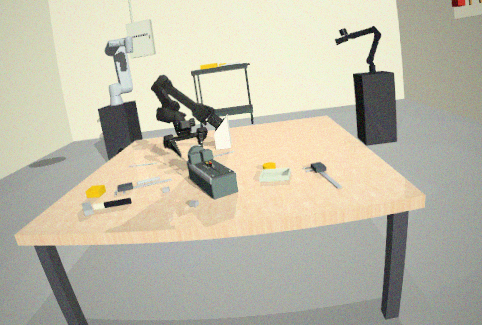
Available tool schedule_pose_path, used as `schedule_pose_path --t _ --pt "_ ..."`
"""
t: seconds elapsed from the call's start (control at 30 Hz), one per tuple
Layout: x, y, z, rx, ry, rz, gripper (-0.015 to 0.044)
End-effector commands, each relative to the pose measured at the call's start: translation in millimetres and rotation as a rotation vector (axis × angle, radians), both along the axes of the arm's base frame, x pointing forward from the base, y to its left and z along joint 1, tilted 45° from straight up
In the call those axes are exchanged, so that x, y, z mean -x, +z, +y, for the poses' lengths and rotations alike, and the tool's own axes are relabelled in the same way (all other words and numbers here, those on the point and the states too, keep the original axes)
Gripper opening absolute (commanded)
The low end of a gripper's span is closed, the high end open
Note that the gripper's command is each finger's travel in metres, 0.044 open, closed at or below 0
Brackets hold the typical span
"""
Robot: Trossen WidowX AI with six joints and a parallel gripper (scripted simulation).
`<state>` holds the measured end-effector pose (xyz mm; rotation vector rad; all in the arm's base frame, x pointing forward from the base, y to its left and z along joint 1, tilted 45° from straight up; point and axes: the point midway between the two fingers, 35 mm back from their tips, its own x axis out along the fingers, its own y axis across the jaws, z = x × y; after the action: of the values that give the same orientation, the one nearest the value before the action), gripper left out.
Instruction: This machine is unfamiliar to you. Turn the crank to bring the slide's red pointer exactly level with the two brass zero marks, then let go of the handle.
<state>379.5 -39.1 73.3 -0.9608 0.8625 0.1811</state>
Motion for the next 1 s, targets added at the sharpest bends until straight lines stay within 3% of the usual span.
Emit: schedule_pose_path --t 0.0,0.93,0.97 --pt "0 -7 -4 0.0 0.007 0.007 0.044" --pt "-3 -37 -35 0.002 0.015 0.004 0.044" --pt "-3 -37 -35 0.002 0.015 0.004 0.0414"
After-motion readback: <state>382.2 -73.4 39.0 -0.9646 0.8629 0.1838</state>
